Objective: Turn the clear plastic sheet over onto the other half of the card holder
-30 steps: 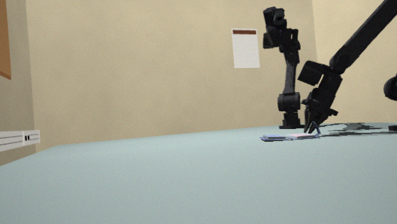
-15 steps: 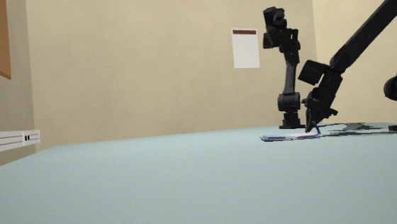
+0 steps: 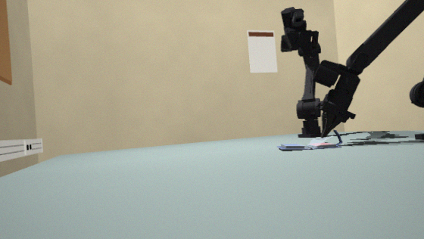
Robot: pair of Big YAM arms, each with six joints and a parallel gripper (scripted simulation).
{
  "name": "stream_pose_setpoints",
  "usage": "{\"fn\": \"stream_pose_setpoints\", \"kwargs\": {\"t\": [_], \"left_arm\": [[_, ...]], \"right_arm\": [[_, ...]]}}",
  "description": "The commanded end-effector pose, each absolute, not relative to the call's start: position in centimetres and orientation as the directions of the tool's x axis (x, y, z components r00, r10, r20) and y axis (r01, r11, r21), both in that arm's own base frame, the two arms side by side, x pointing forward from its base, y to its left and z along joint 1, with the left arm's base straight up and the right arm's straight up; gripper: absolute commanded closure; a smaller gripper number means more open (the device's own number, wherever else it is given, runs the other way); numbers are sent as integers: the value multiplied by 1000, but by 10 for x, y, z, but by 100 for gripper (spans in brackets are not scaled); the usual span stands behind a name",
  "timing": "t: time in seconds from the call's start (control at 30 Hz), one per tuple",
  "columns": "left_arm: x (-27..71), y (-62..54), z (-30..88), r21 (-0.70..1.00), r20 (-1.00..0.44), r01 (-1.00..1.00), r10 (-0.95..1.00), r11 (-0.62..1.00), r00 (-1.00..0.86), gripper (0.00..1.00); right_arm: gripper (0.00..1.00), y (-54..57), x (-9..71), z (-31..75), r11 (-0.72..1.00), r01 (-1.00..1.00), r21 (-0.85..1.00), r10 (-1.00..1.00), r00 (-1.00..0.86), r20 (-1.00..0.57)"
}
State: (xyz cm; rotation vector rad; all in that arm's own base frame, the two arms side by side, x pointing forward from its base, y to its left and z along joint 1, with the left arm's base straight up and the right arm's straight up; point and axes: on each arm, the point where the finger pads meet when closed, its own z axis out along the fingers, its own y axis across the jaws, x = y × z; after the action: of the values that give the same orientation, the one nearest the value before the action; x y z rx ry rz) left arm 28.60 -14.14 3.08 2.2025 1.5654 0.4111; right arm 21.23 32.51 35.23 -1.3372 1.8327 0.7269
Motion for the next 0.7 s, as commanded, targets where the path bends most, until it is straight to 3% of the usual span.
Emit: {"fn": "stream_pose_setpoints", "kwargs": {"t": [0.0, 0.33, 0.67], "left_arm": [[307, -154, 50, 526, -3, 802, 942, -284, 335, 99], [307, -153, 49, 511, -2, 810, 942, -287, 334, 99], [312, -151, 58, 322, 1, 893, 944, -313, 331, 99]], "right_arm": [[0, 329, 215, 383, 287, -958, -15, -503, -137, -854], [0, 329, 215, 383, 287, -958, -15, -503, -137, -854], [0, 329, 215, 383, 287, -958, -15, -503, -137, -854]]}}
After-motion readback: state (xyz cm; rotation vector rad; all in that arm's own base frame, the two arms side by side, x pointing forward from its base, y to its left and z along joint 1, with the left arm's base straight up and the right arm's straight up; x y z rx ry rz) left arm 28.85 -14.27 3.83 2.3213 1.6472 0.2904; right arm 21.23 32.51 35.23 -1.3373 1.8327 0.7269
